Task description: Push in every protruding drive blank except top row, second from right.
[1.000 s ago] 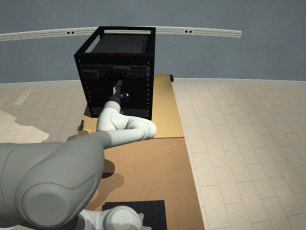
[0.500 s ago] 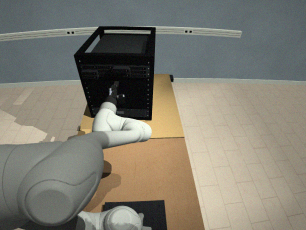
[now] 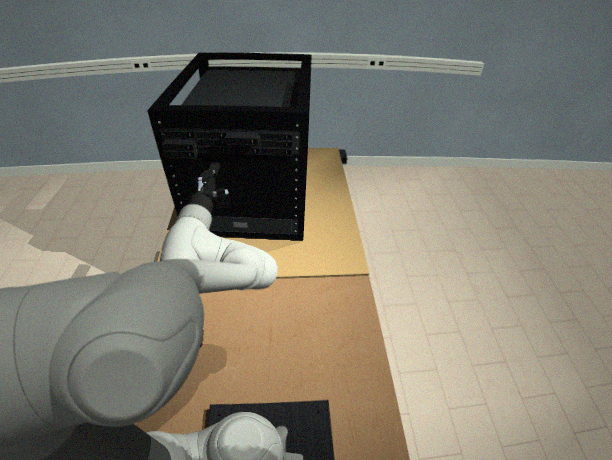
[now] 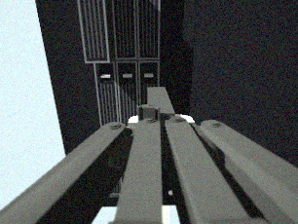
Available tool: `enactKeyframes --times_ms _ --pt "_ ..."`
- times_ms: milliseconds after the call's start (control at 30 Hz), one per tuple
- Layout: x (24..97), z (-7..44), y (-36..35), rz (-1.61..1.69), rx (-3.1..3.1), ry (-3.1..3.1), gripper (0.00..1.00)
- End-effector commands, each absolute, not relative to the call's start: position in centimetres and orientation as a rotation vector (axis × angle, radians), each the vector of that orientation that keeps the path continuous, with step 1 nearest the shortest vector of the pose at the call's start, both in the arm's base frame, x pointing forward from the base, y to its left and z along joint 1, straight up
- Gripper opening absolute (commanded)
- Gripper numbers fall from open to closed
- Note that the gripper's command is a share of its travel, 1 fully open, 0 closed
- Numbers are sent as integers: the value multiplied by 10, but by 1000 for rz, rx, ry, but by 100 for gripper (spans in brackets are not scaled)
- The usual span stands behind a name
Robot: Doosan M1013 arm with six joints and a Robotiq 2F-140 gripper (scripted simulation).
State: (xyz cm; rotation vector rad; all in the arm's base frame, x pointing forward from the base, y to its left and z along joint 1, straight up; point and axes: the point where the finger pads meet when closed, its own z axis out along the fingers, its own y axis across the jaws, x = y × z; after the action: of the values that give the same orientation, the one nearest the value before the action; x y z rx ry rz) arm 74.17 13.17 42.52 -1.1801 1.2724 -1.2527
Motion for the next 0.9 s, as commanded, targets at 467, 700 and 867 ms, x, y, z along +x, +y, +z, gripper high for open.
enactKeyframes --times_ms 467,700,867 --pt "749 429 226 -1262 -1169 1273 10" --pt "751 429 254 -1262 -1169 1273 10" --pt "751 429 261 -1262 -1169 1273 10"
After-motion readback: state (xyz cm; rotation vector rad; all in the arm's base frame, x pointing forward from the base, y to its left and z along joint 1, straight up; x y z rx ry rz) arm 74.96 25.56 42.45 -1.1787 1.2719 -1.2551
